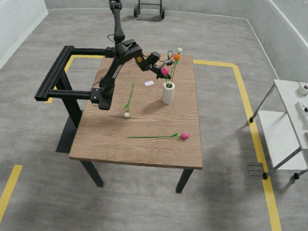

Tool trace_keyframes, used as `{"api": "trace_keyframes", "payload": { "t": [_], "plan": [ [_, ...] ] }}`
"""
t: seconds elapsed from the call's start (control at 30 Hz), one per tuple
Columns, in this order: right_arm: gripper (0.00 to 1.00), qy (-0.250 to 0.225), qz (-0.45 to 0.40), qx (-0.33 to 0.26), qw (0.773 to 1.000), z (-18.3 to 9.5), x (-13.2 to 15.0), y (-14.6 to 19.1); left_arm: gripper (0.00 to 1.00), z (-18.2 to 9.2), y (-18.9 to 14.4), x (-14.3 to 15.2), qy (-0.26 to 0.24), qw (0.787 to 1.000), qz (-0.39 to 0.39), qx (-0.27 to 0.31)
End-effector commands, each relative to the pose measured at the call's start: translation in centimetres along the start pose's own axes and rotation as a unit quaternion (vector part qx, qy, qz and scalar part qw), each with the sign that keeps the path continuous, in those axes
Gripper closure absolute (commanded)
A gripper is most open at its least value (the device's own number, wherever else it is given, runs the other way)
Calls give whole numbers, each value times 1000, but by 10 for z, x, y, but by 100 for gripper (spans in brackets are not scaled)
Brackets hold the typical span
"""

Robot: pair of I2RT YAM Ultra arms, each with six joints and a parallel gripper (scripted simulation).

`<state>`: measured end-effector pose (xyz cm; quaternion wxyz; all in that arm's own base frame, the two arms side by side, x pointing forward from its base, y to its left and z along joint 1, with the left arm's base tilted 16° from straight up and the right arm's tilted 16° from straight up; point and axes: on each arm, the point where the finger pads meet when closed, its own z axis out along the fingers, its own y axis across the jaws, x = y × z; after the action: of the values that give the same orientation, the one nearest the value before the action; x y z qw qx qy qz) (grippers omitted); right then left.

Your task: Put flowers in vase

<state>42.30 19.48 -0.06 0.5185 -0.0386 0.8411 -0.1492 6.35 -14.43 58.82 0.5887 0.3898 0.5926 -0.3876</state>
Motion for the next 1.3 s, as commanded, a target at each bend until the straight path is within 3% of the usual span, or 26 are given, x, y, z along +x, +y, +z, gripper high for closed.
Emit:
{"api": "trace_keyframes", "payload": {
  "t": [0.0,0.63,1.1,1.27],
  "plan": [
    [100,-2,1,1,1000,4,7,-2,70,-10,0,-9,-17,1000,-2,-2],
    [100,-8,5,-3,1000,10,14,2,70,-10,0,-9,-17,1000,-2,-2],
    [100,-15,14,-5,1000,7,3,3,70,-10,0,-9,-17,1000,-2,-2],
    [83,-18,17,-5,1000,7,-1,4,70,-10,0,-9,-17,1000,-2,-2]
  ]
}}
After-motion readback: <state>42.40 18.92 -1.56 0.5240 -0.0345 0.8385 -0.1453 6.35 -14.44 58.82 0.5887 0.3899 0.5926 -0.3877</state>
